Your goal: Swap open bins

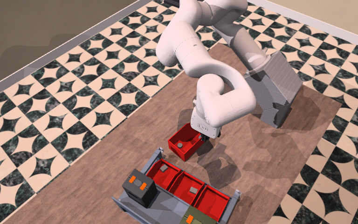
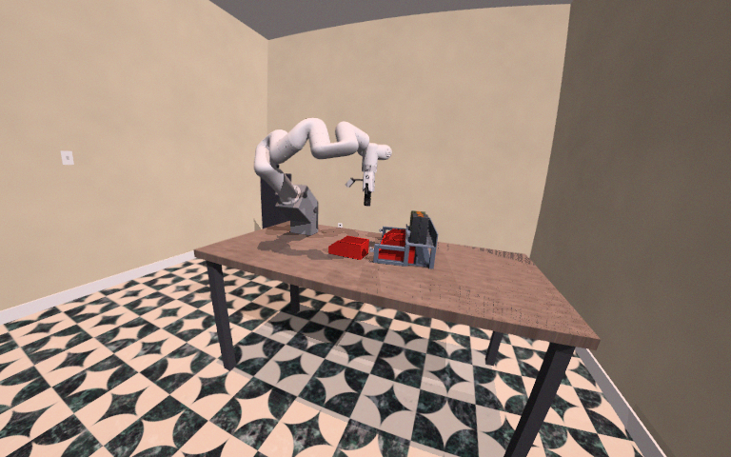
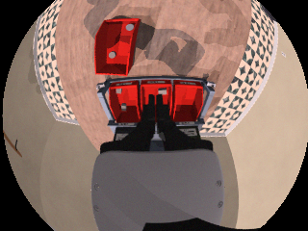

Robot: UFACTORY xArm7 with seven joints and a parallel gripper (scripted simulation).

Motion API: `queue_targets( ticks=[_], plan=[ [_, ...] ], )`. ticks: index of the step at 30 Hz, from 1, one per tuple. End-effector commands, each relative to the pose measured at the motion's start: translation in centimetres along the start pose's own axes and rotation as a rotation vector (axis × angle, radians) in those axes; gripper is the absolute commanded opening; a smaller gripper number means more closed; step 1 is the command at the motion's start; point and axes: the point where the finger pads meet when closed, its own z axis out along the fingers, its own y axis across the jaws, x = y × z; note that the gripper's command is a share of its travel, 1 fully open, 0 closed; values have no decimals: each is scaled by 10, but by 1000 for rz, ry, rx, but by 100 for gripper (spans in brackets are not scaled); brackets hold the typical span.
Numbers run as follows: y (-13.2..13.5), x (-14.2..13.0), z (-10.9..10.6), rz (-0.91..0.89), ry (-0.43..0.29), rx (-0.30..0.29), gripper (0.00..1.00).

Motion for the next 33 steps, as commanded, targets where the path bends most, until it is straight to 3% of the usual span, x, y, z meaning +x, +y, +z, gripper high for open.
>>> queue_targets(
  ticks=[1, 24, 33],
  plan=[
    [1, -1, -2, 0, -3, -2, 0],
    [-5, 0, 0, 7, -6, 0, 0],
    [-47, 5, 17, 59, -22, 10, 0]
  ],
)
